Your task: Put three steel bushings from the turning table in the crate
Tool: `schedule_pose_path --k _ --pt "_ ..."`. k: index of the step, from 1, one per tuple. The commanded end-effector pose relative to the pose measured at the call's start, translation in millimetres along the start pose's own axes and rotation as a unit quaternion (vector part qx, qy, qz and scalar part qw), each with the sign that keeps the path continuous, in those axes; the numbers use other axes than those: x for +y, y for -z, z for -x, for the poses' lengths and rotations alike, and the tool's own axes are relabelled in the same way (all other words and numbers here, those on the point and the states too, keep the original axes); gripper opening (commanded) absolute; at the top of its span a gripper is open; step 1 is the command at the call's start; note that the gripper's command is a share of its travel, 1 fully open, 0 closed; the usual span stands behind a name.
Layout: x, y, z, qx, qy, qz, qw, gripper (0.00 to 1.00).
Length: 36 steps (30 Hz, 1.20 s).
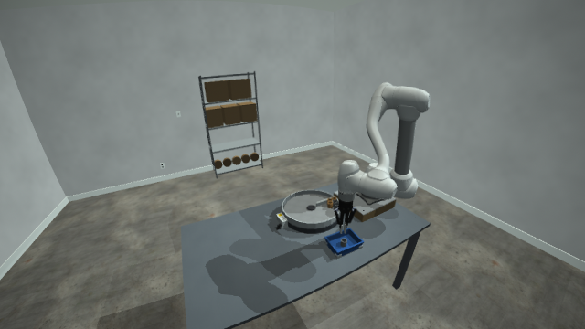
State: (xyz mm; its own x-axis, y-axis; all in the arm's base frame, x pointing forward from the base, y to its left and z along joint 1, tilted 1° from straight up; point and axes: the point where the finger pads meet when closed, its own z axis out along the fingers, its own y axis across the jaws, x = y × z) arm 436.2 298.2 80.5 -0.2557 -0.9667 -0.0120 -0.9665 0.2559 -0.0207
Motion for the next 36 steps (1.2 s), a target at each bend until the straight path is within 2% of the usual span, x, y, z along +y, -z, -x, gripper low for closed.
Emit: schedule_pose_path --k 1,36 --pt "1.0 3.9 -0.6 0.001 -0.002 0.000 1.000 0.10" --pt "1.0 11.4 -0.6 0.001 -0.002 0.000 1.000 0.10"
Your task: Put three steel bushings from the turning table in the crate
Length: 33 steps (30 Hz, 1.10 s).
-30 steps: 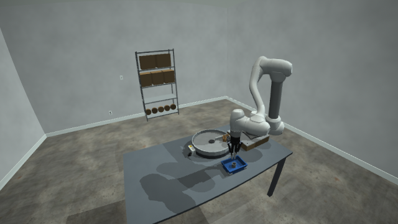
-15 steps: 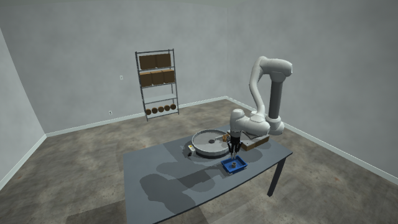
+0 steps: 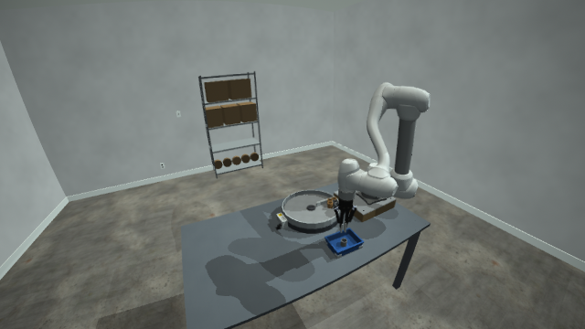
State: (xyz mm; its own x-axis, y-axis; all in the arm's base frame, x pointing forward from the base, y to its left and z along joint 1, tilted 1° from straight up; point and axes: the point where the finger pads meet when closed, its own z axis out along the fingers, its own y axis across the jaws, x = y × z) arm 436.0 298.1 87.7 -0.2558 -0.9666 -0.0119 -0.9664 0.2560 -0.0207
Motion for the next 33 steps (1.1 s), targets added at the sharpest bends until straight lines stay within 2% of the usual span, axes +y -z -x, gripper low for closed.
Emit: schedule_pose_path --k 1,33 --pt "1.0 4.1 -0.6 0.001 -0.002 0.000 1.000 0.10" --pt "2.0 4.0 -6.2 0.001 0.010 0.000 1.000 0.10"
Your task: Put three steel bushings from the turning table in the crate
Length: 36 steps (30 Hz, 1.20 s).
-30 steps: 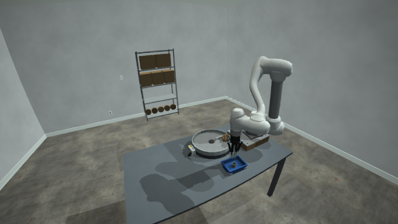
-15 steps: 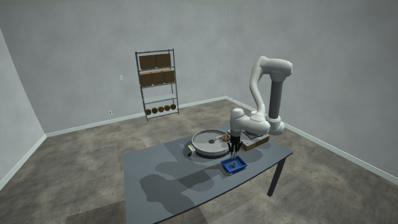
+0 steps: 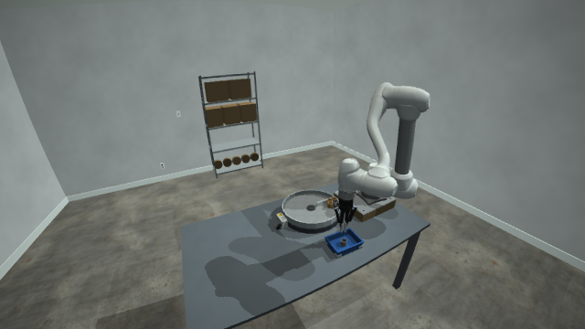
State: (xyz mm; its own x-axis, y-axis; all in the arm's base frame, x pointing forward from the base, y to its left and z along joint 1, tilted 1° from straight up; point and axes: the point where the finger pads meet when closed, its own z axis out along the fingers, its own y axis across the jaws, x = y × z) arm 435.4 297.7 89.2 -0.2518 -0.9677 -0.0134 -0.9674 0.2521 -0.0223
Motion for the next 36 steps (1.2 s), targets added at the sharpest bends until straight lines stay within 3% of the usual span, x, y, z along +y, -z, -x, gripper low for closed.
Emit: schedule_pose_path --k 1,18,31,33,36 --pt "1.9 2.5 -7.8 0.001 0.012 0.001 1.000 0.10" --pt "15.9 0.9 -93.6 0.001 0.179 0.001 0.984 0.10" --pt "32.4 -0.7 -205.8 0.000 0.386 0.002 0.923 0.10" --pt "32.4 -0.7 -205.8 0.000 0.386 0.002 0.923 0.10" --pt "36.5 -1.1 -228.5 0.000 0.427 0.002 0.904 0.10"
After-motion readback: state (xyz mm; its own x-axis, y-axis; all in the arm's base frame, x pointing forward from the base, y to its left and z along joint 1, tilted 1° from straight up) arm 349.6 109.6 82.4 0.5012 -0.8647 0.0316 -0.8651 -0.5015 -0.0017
